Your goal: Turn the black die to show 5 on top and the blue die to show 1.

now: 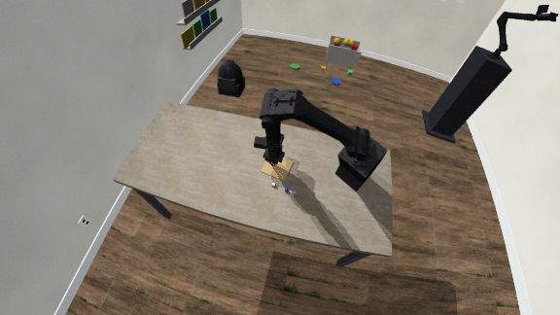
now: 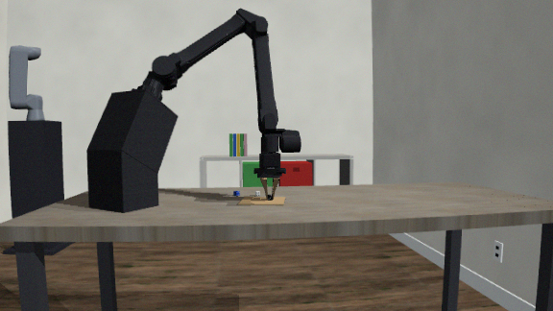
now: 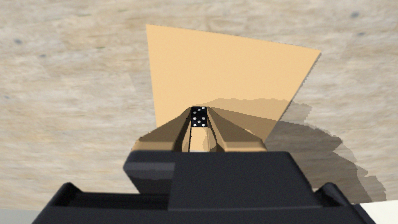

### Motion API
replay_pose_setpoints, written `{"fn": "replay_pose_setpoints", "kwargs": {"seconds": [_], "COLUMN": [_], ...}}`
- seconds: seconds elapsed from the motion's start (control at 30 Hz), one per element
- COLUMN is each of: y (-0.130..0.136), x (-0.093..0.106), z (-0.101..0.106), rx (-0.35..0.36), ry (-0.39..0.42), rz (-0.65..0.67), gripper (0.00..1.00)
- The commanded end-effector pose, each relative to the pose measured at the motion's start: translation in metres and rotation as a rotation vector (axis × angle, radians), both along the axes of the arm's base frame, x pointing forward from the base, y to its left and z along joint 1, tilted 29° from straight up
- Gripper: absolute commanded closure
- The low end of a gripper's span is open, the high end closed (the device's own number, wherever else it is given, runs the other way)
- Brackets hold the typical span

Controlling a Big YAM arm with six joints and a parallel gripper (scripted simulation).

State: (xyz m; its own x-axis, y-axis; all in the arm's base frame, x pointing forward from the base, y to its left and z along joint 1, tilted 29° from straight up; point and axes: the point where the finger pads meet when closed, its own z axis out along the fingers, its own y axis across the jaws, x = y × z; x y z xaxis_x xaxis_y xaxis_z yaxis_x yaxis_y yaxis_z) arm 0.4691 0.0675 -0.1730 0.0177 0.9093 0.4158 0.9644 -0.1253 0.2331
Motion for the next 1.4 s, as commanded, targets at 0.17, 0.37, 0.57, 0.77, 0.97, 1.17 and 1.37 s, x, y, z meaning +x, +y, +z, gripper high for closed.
{"fn": "replay_pose_setpoints", "kwargs": {"seconds": [0.17, 0.37, 0.57, 0.77, 0.97, 1.17, 1.37], "y": [-0.0048, -0.0048, -0.0048, -0.0048, -0.0048, -0.0048, -0.0048], "x": [0.005, 0.005, 0.005, 0.005, 0.005, 0.005, 0.005], "z": [0.0016, 0.0016, 0.0016, 0.0016, 0.0016, 0.0016, 0.0016], "rx": [-0.001, -0.001, -0.001, -0.001, -0.001, -0.001, -0.001], "ry": [-0.01, -0.01, -0.01, -0.01, -0.01, -0.01, -0.01], "rz": [-0.017, -0.017, -0.017, -0.017, -0.017, -0.017, -0.017], "gripper": [0.88, 0.88, 0.88, 0.88, 0.88, 0.85, 0.77]}}
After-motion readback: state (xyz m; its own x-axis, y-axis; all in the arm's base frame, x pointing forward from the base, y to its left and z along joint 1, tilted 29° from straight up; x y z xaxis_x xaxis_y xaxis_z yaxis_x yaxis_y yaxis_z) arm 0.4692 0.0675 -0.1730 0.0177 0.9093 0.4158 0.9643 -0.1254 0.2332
